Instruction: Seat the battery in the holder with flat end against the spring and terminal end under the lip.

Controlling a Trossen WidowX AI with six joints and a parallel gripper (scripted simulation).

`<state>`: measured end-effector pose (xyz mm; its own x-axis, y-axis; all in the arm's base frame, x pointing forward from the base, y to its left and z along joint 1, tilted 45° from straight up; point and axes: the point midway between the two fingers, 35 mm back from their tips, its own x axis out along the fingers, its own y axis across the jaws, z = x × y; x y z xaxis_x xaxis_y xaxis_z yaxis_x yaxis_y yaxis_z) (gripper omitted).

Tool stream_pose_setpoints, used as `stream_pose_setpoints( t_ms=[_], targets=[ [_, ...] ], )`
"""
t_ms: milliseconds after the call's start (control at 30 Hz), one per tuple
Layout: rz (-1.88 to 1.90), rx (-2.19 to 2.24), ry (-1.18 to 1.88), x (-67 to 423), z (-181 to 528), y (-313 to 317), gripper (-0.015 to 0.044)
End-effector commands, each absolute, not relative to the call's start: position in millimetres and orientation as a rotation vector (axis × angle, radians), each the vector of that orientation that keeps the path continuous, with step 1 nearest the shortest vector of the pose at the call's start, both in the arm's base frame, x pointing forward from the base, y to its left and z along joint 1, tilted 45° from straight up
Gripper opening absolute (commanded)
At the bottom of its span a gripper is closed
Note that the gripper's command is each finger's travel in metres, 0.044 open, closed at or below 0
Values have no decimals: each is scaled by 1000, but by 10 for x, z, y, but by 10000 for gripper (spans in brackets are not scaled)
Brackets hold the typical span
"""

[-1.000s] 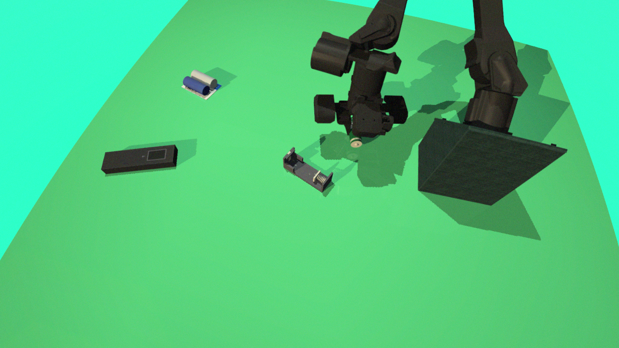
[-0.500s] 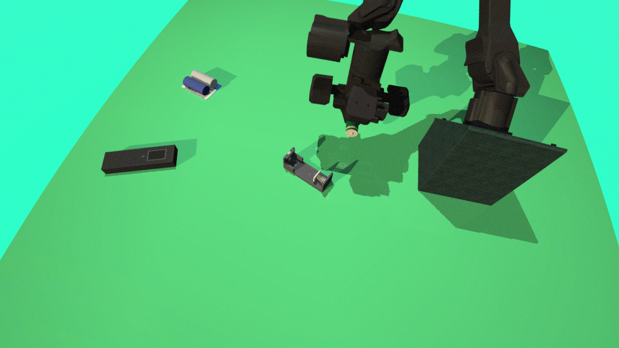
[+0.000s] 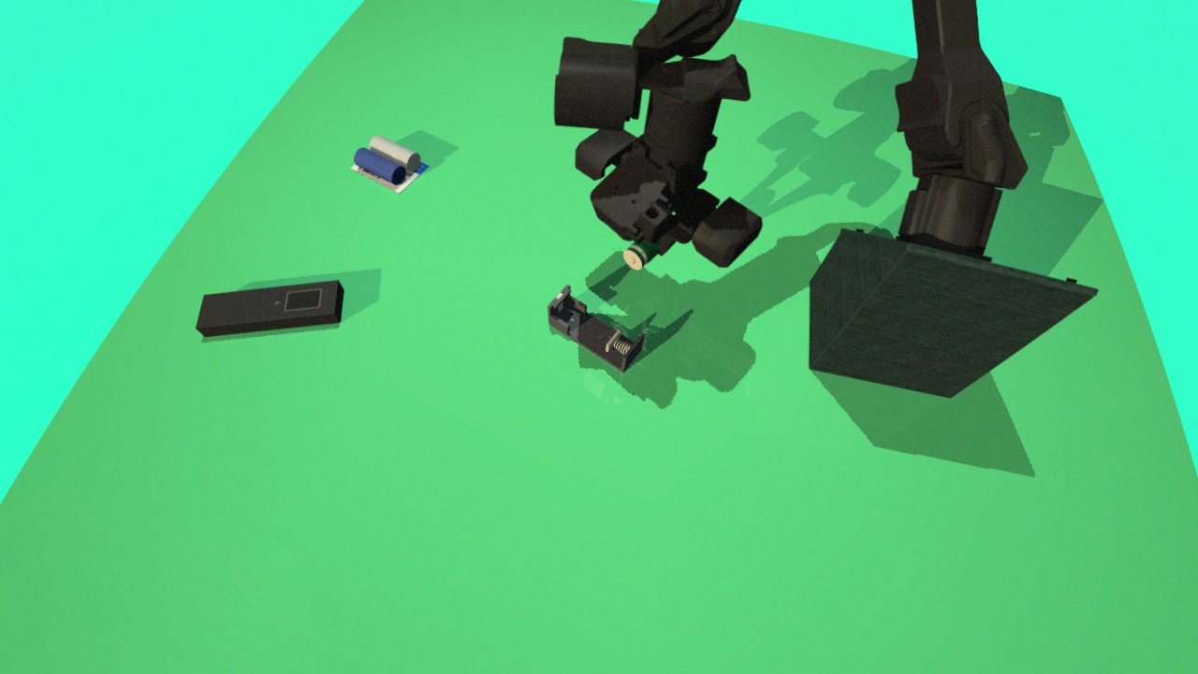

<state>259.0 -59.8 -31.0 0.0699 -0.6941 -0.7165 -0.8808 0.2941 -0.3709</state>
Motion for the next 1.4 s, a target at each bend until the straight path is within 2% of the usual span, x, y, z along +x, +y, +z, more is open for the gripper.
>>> stream_pose_setpoints(
  t_ms=[0,1000,1367],
  targets=[
    [127,-1323,1654,2664,-363,-507,88],
    [-780,-354,1293,2979,-777,152,88],
    [-814,-310,1247,2995,-830,165,88]
  ],
)
